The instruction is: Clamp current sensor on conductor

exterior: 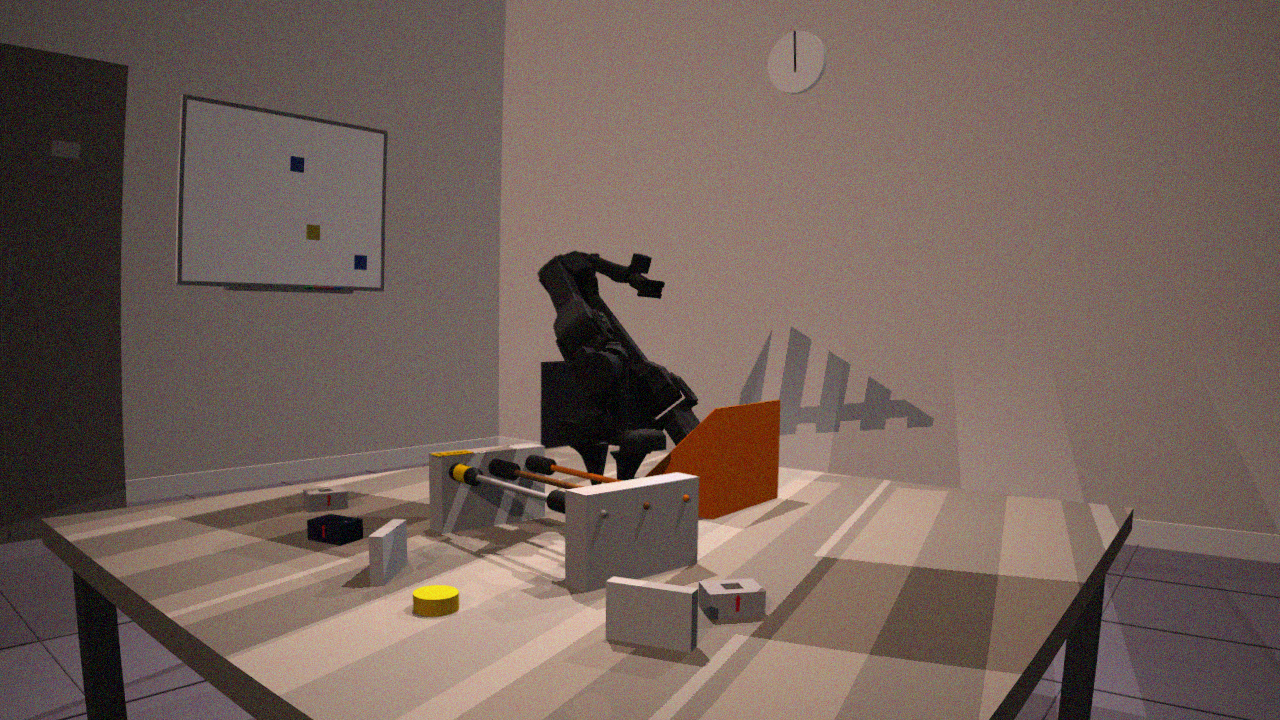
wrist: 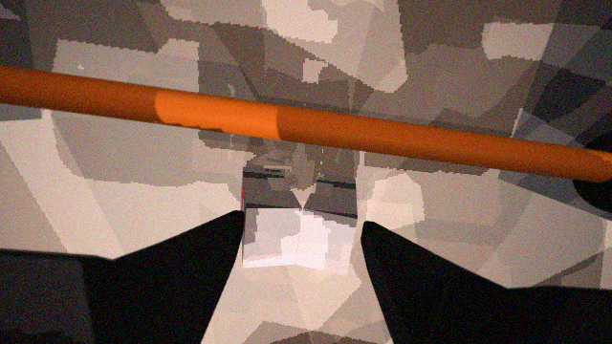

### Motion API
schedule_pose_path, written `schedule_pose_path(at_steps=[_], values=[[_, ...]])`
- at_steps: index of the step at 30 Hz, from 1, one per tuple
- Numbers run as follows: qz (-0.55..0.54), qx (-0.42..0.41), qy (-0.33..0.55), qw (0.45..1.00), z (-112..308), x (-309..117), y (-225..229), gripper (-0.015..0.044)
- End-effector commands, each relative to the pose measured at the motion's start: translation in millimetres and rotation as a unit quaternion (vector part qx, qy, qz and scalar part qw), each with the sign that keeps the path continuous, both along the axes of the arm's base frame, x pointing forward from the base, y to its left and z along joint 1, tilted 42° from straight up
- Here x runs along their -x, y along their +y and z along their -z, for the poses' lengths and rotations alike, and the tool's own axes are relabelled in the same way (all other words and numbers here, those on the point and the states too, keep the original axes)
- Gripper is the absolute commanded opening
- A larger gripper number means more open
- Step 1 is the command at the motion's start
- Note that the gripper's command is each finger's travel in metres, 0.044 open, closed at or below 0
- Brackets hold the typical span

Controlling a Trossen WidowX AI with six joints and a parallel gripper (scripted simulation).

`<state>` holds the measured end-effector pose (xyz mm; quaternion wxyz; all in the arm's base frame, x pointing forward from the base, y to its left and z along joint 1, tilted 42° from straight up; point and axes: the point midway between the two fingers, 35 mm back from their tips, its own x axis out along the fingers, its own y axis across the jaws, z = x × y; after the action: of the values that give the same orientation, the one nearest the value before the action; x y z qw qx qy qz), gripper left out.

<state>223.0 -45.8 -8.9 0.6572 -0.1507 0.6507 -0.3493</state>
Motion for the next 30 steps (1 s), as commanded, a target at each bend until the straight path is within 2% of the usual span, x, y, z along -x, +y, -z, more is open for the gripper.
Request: schedule_pose_path(at_steps=[1, 6, 14, 30], values=[[0.001, 0.0, 0.0, 1.0, 0, 0, 0, 0.0241], [0.001, 0.0, 0.0, 1.0, 0, 0, 0, 0.0208], [-0.001, -0.003, 0.001, 1.0, -19, -8, 20, 0.0], [-0.003, 0.001, 0.006, 1.0, -87, -10, 78, 0.0]])
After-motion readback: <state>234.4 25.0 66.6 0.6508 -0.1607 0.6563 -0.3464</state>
